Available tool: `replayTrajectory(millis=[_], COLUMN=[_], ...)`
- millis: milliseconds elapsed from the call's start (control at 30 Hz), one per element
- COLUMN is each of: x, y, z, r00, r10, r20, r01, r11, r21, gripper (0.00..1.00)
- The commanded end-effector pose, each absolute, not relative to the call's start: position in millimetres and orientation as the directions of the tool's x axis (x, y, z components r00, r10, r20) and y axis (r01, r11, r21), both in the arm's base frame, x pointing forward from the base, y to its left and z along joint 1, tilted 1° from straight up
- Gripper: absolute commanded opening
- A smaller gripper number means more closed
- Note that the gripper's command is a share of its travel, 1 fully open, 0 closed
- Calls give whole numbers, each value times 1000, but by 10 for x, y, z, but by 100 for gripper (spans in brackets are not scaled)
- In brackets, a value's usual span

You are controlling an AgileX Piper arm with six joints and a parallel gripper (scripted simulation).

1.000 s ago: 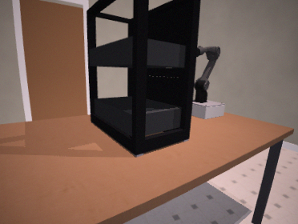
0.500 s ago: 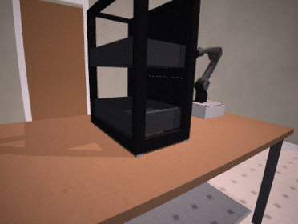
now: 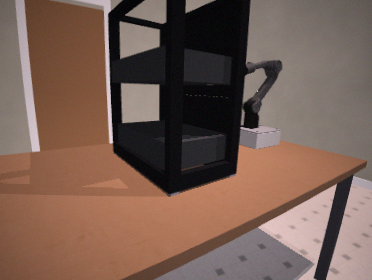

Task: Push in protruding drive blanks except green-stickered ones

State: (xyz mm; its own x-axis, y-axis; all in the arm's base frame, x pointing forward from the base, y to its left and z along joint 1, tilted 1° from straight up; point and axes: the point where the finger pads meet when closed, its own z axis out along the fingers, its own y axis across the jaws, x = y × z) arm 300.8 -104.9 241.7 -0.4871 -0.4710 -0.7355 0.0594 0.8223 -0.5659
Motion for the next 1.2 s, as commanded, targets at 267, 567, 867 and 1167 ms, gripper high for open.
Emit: replayTrajectory(millis=[267, 567, 867, 1167], x=[2929, 2858, 2774, 2725], y=[-1200, -1131, -947, -813], z=[2728, 2837, 2848, 2808], r00=[-364, -286, -190, -131], r10=[-743, -875, -963, -987], r20=[-562, -390, -192, -88], r01=[71, 57, 31, 15], r11=[580, 391, 189, 87], r21=[-812, -919, -981, -996], gripper=[100, 100, 100, 100])
